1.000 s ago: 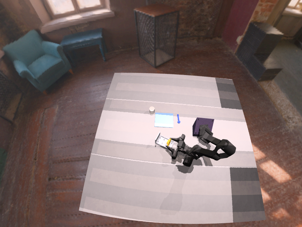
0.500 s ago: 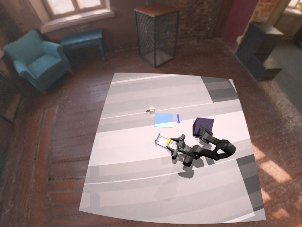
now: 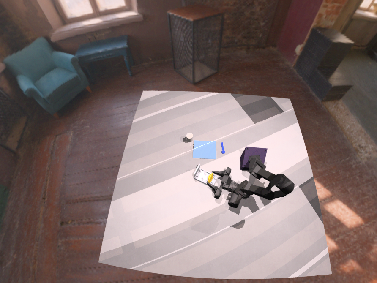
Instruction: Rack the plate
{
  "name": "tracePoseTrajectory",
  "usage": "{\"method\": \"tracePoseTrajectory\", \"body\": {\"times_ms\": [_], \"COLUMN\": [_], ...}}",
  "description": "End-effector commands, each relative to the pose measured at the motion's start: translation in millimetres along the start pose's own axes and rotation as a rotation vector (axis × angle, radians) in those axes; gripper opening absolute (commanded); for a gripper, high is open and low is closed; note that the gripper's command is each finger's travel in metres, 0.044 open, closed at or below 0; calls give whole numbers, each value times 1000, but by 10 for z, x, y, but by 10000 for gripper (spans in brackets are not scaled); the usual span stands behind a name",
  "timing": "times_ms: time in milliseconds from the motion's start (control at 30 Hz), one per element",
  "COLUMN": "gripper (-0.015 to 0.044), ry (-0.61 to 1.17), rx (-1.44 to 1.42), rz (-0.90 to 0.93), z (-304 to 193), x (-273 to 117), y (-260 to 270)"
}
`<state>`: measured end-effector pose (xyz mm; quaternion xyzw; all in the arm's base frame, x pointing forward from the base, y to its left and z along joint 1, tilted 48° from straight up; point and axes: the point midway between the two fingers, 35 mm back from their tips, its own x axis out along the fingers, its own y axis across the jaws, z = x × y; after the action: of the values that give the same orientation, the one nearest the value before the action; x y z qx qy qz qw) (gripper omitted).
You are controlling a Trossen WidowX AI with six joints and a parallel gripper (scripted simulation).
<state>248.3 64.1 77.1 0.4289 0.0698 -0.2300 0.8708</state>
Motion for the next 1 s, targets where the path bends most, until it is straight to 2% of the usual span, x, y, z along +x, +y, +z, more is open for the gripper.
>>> {"method": "tracePoseTrajectory", "body": {"times_ms": [0,233,700,967], "gripper": [400,400,400,400], "ry": [0,2,-11,-9], "rx": [-1,0,-22,-46], "rz": [0,-5,-5,-12], "z": [0,44,1148,1207], "x": [0,11,-12,9], "y": [-1,13,87,74]}}
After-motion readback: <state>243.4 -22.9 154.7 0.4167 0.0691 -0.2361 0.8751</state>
